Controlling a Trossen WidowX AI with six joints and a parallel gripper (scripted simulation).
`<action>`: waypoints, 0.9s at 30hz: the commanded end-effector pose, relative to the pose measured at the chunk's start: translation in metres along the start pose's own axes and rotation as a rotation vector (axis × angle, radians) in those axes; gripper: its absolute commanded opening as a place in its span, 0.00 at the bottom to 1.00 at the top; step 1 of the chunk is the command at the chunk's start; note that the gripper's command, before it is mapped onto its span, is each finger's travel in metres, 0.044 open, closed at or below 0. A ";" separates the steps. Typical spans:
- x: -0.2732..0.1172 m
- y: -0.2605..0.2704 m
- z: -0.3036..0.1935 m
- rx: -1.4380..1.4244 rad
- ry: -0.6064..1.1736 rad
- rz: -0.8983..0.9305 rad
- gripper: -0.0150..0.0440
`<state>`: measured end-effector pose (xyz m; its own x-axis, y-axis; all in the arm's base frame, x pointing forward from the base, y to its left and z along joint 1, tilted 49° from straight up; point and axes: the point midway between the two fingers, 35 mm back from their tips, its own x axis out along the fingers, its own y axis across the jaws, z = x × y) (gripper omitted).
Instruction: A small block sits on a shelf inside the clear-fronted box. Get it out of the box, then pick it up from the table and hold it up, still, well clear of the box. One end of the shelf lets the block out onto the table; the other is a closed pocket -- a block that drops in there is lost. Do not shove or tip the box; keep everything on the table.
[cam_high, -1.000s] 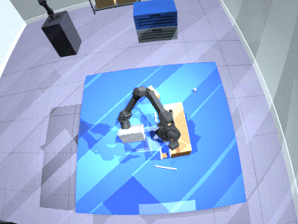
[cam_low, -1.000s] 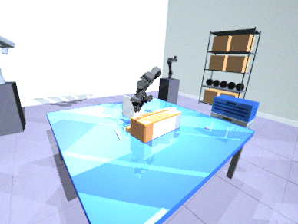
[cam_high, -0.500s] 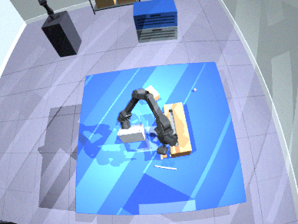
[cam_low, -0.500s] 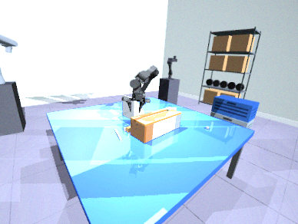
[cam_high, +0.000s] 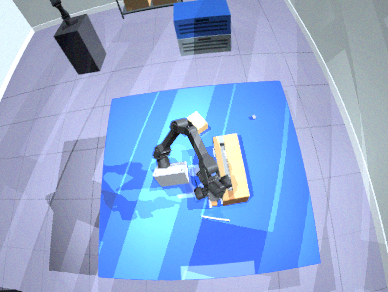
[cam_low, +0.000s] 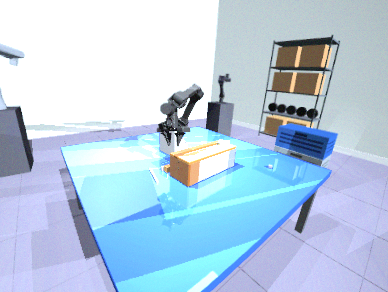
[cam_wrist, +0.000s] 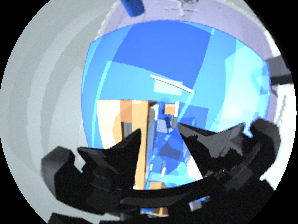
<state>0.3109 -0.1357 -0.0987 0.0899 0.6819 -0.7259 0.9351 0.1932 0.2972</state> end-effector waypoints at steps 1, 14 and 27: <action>-0.007 -0.008 0.011 0.925 0.094 0.090 0.74; -0.011 -0.018 0.020 1.738 0.225 0.092 0.74; -0.011 -0.018 0.020 1.771 0.230 0.090 0.74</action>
<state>0.2985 -0.1584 -0.1093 0.2403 0.7499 -0.6163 0.2408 -0.6612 -0.7106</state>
